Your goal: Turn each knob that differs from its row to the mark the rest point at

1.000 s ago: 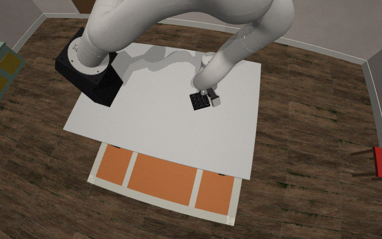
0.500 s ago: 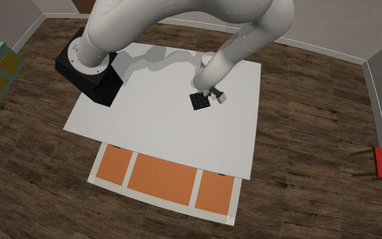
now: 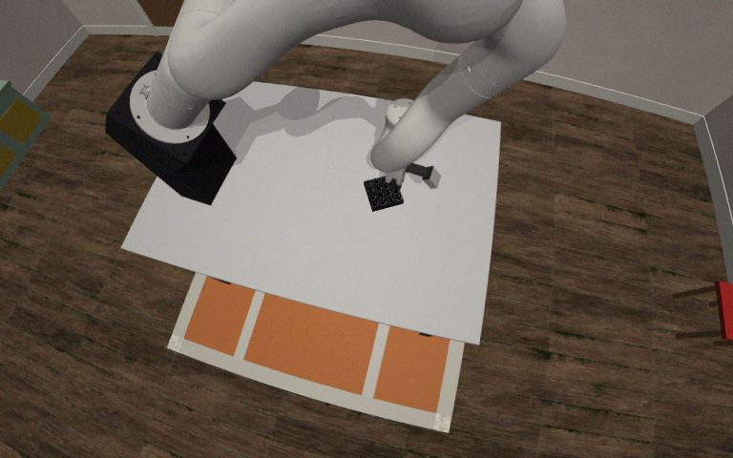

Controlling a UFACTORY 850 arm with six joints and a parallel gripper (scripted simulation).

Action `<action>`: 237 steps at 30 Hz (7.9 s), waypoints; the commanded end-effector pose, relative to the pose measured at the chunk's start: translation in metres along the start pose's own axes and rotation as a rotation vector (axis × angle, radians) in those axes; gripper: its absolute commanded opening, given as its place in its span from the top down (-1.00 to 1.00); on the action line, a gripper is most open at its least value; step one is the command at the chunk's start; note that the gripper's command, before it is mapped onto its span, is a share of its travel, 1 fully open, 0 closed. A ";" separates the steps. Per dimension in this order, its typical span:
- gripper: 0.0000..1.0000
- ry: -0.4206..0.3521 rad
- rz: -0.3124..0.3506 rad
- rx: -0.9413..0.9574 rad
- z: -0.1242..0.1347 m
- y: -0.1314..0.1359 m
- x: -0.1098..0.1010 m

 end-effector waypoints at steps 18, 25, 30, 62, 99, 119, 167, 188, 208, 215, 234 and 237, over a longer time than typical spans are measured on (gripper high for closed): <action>0.61 -0.005 0.019 -0.574 0.000 -0.001 -0.004; 0.61 -0.007 0.018 -0.739 0.000 -0.001 -0.005; 0.61 -0.008 0.018 -0.866 0.000 -0.001 -0.006; 0.61 -0.016 0.015 -1.651 0.000 -0.001 -0.011; 0.61 -0.018 0.013 -1.885 0.000 0.000 -0.013; 0.61 -0.018 0.013 -1.885 0.000 0.000 -0.013; 0.61 -0.018 0.014 -1.885 0.000 0.000 0.027; 0.61 -0.018 0.014 -1.885 0.000 0.000 0.031; 0.61 -0.018 0.014 -1.885 0.000 0.000 0.031; 0.61 -0.018 0.014 -1.885 0.000 0.000 0.031; 0.61 -0.018 0.014 -1.885 0.000 0.000 0.037; 0.61 -0.018 0.014 -1.885 0.000 0.000 0.039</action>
Point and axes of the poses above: the point where the finger pads meet when closed, its own x axis out along the fingers, its own y axis across the jaws, z = x × y, the point moved 3 cm from there along -x, back along the fingers, and after that the axes turned 11 degrees about x, right-handed, at the moved point
